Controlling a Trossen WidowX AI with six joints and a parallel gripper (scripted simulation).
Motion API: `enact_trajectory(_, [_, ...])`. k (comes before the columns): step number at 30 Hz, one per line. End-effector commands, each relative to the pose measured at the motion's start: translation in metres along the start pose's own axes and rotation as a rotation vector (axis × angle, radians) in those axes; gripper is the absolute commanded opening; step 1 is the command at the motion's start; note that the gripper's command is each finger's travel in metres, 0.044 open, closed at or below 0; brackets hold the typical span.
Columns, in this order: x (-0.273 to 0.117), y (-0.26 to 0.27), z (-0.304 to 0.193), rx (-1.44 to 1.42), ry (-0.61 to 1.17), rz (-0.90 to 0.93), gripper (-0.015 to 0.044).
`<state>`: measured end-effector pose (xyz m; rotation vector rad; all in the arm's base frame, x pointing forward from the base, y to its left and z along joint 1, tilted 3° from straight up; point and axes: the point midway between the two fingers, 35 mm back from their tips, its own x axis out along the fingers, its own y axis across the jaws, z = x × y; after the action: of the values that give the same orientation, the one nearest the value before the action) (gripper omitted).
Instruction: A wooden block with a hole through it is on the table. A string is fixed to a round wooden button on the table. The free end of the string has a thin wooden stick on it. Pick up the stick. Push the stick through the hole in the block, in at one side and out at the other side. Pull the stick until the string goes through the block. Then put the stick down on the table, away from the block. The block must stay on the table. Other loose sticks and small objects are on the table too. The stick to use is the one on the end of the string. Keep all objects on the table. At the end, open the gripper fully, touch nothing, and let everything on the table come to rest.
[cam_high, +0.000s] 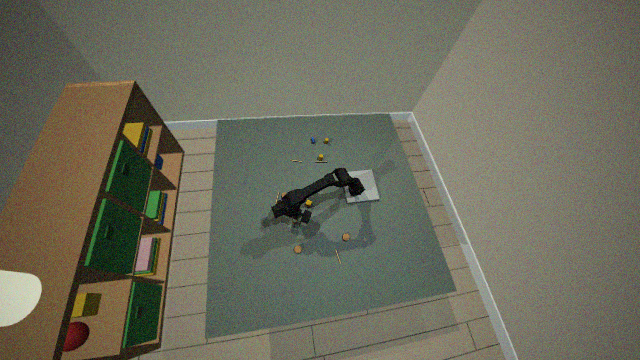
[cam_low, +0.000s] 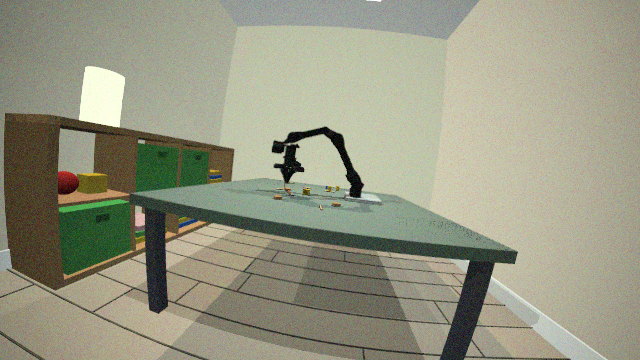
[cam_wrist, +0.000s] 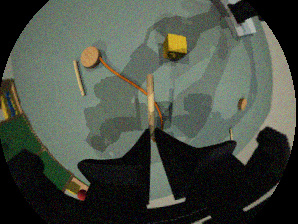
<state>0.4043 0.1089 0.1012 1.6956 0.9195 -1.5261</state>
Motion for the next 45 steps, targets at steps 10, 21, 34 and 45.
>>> enact_trajectory(10, [0.002, 0.002, -0.010, 0.027, -0.003, -0.010, 0.0000])
enact_trajectory(21, [0.002, 0.002, -0.024, 0.015, -0.001, -0.011, 0.0000])
enact_trajectory(34, [0.001, 0.003, -0.041, 0.018, 0.000, -0.010, 0.0000])
enact_trajectory(45, [0.001, 0.003, -0.055, 0.021, 0.002, -0.010, 0.0000])
